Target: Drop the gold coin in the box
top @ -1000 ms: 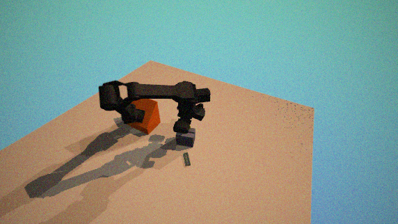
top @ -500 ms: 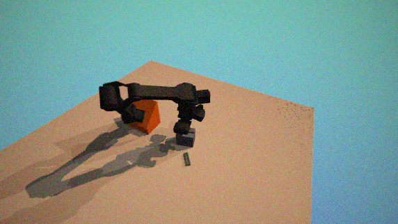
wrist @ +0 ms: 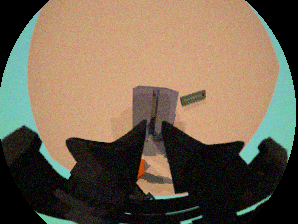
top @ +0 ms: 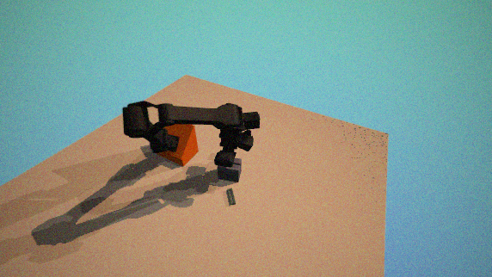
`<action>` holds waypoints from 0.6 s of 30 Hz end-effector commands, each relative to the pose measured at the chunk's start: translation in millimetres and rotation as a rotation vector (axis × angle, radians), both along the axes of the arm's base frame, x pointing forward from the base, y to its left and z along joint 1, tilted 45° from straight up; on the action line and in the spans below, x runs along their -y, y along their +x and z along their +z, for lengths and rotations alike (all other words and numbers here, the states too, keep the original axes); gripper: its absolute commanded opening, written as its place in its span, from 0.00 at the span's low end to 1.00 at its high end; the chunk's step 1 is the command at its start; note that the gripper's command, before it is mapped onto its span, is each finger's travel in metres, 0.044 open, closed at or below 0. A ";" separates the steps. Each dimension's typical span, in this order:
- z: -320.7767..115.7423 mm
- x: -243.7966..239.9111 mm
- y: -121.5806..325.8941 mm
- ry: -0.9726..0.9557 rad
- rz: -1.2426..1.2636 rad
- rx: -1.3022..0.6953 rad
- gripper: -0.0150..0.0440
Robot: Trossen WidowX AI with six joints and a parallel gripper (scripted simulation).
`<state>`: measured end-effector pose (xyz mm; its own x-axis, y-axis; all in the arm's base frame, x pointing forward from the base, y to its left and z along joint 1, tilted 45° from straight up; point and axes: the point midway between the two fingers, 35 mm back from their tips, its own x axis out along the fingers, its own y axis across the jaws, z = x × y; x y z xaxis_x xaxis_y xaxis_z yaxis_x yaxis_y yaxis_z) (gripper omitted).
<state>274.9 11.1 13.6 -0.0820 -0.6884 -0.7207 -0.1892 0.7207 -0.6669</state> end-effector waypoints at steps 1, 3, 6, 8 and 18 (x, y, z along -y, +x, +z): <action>0.2 -0.1 0.2 0.000 0.000 0.001 0.53; 0.2 -0.1 0.2 0.000 0.000 0.001 0.53; 0.2 -0.1 0.2 0.000 0.000 0.001 0.53; 0.2 -0.1 0.2 0.000 0.000 0.001 0.53; 14.6 -14.2 1.8 0.000 0.001 -0.001 0.93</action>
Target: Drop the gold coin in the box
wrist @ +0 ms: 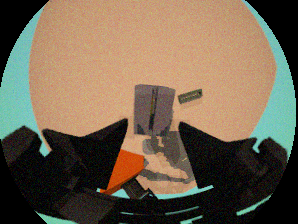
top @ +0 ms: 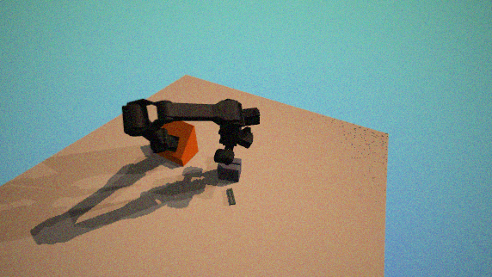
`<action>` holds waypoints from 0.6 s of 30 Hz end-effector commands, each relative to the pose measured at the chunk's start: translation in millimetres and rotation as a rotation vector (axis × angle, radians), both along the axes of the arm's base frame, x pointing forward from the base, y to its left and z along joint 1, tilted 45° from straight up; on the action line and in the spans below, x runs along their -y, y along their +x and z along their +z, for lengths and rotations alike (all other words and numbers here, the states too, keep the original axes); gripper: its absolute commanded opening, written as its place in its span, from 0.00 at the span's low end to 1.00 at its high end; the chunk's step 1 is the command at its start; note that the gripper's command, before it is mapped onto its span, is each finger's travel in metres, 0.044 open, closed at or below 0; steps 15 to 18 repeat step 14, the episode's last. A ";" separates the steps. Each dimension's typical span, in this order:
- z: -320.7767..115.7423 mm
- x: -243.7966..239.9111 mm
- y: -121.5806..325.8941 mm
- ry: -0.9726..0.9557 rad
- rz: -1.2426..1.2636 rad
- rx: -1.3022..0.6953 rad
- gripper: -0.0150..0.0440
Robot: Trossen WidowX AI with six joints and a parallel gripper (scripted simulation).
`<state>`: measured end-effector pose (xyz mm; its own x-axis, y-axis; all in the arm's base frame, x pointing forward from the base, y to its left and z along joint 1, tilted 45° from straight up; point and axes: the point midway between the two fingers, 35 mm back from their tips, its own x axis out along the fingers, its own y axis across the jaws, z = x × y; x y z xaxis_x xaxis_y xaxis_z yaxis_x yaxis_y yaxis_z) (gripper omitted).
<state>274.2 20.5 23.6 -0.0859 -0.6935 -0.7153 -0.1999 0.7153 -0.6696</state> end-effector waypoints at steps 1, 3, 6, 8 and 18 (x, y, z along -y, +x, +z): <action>9.8 -9.8 2.5 0.005 -0.003 0.007 0.97; 27.9 -26.0 1.6 0.001 -0.001 0.001 1.00; 35.3 -32.2 0.6 -0.002 -0.002 -0.001 1.00; 35.3 -32.2 0.6 -0.002 -0.002 -0.001 1.00; 35.3 -32.2 0.6 -0.002 -0.002 -0.001 1.00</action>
